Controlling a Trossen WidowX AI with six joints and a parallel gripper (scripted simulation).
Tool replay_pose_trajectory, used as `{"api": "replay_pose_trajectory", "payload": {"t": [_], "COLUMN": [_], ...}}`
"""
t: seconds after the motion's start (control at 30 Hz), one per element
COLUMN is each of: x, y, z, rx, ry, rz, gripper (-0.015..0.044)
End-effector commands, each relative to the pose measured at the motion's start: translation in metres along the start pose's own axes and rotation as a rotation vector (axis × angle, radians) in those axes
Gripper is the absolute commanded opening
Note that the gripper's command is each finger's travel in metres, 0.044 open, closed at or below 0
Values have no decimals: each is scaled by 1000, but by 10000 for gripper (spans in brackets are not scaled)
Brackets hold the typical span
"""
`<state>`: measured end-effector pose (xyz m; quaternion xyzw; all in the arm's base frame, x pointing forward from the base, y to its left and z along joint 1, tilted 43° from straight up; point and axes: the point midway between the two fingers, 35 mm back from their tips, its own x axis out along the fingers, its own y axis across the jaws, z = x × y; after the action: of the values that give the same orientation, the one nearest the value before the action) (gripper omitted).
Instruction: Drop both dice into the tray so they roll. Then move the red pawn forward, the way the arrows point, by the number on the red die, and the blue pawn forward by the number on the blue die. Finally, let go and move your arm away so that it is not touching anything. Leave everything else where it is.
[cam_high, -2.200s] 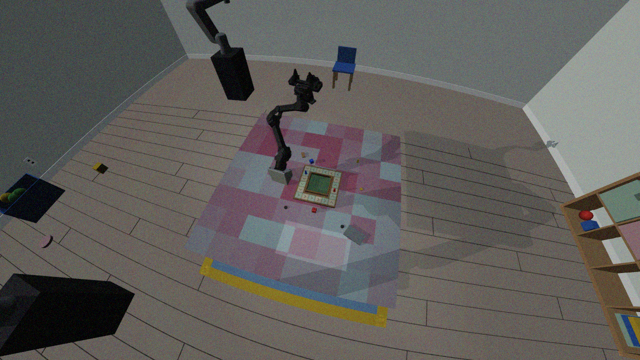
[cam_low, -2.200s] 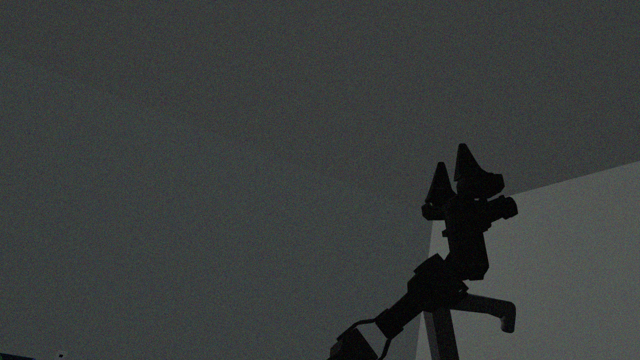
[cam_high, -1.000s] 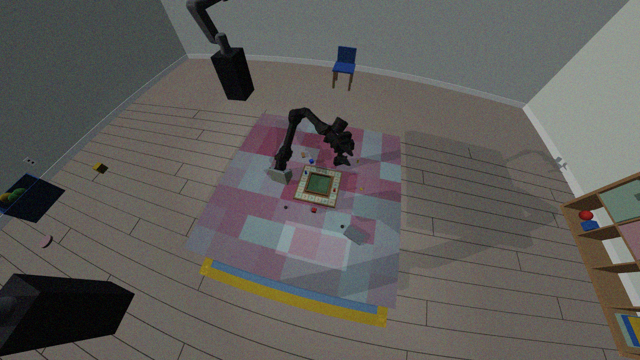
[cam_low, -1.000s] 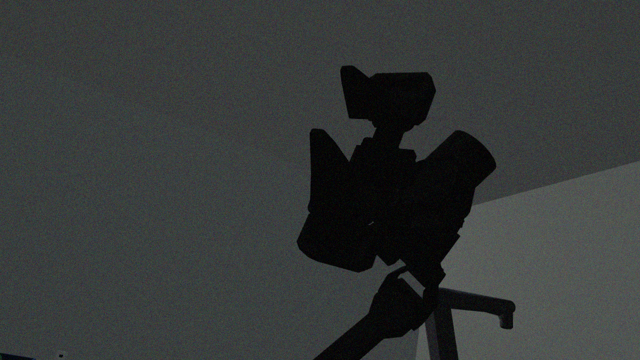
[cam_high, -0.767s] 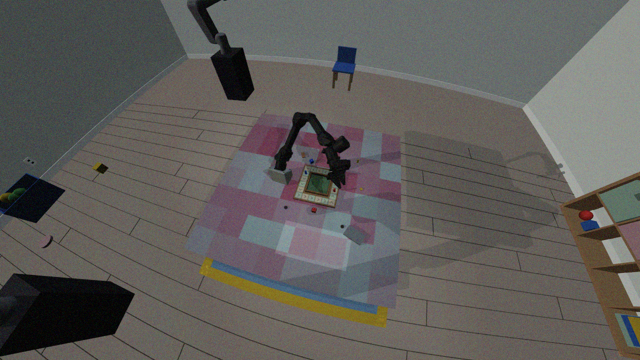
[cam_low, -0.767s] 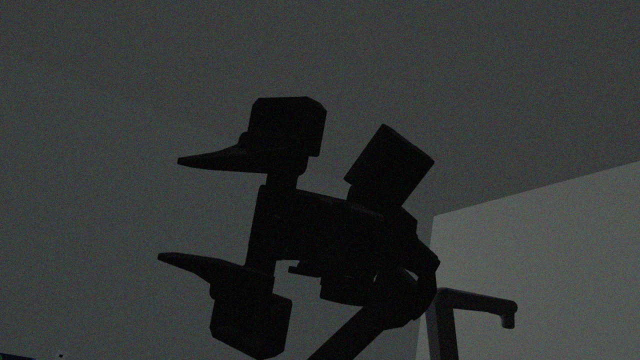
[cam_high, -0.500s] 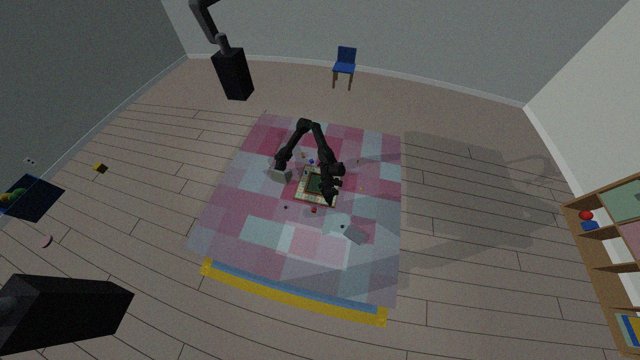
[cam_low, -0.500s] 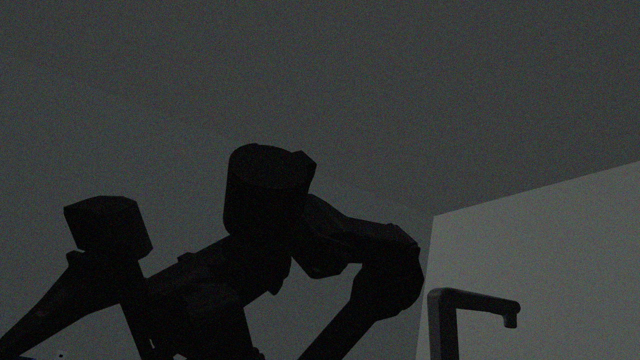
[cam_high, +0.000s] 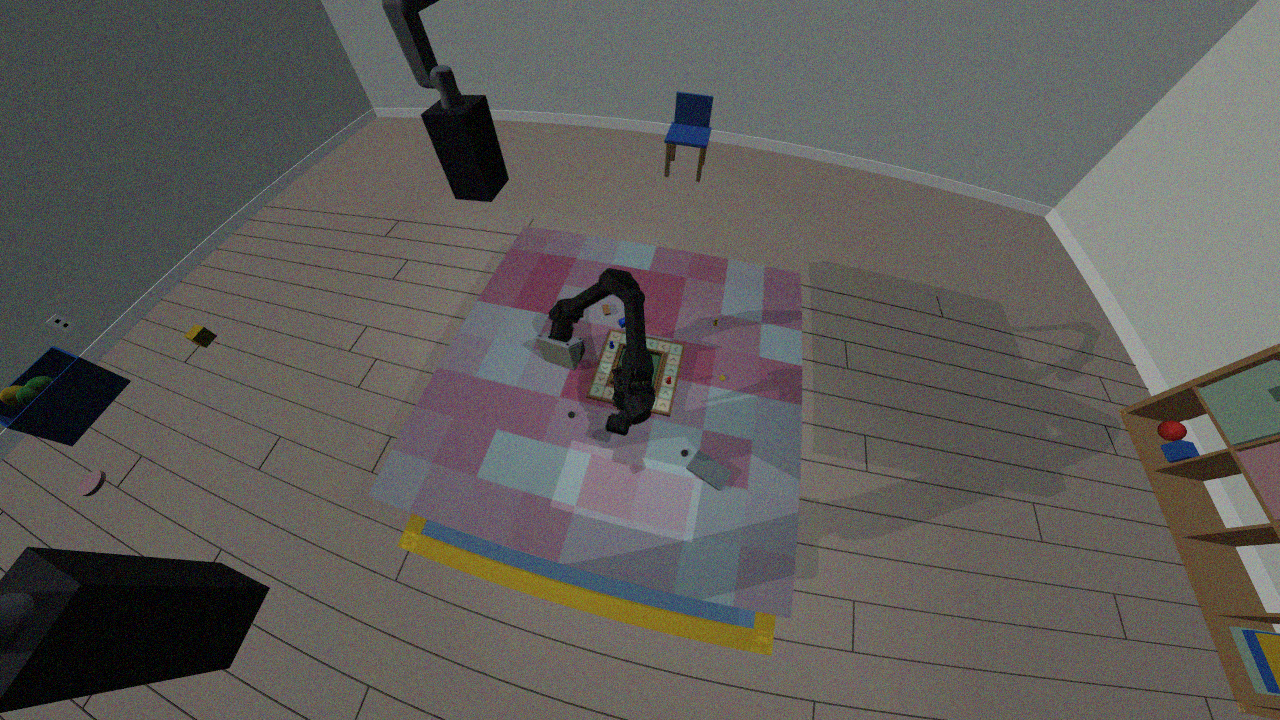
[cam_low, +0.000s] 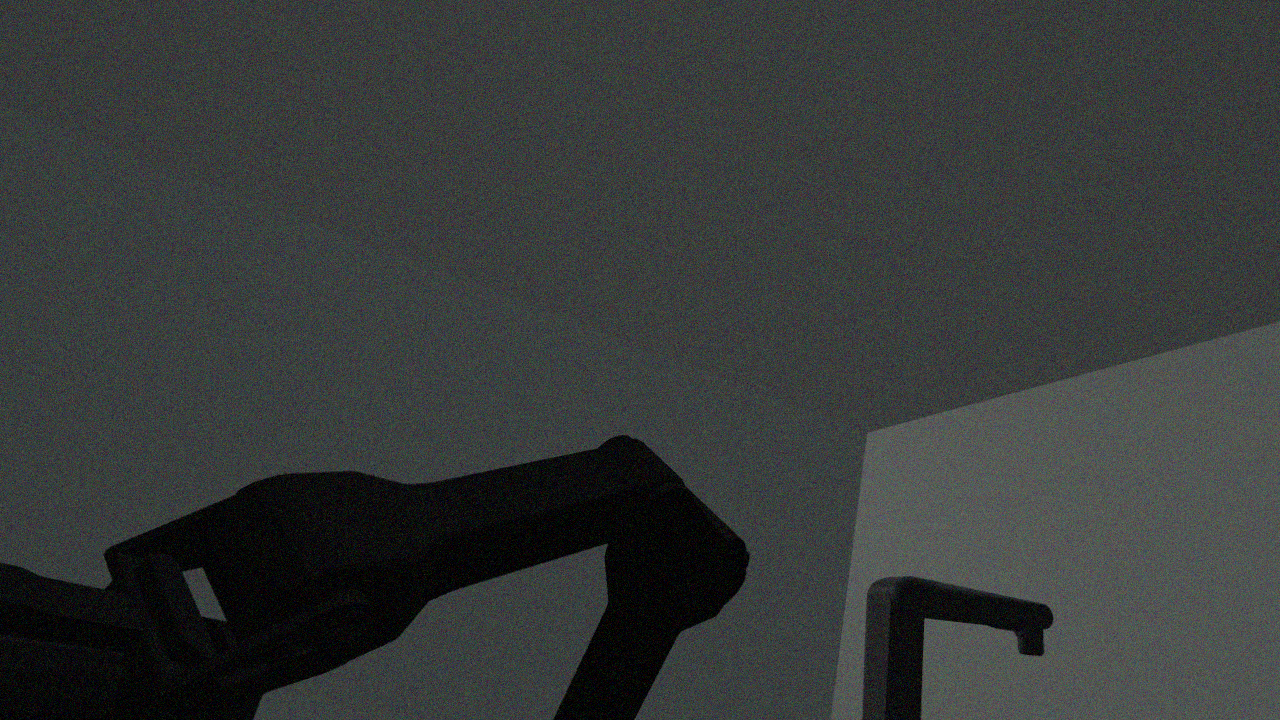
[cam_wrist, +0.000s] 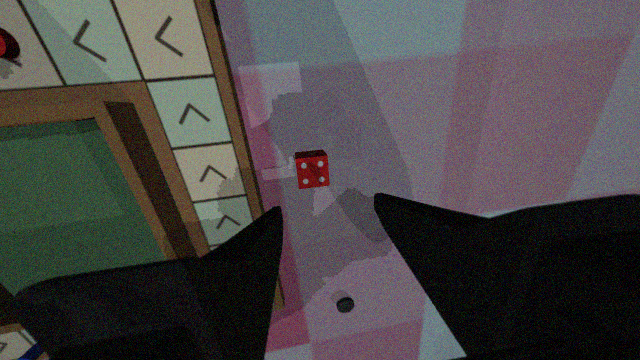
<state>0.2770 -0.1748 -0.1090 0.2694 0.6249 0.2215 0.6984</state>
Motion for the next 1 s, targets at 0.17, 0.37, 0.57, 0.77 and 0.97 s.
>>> {"api": "replay_pose_trajectory", "payload": {"t": [0.17, 0.37, 0.57, 0.77, 0.97], "x": [14, 29, 33, 42, 52], "y": [3, 4, 4, 5, 5], "z": [6, 7, 7, 7, 7], "rx": [11, 11, 11, 11, 11], "ry": [-16, -16, -16, -16, -16], "rz": [18, 18, 18, 18, 19], "gripper": [275, 275, 275, 275, 275]}}
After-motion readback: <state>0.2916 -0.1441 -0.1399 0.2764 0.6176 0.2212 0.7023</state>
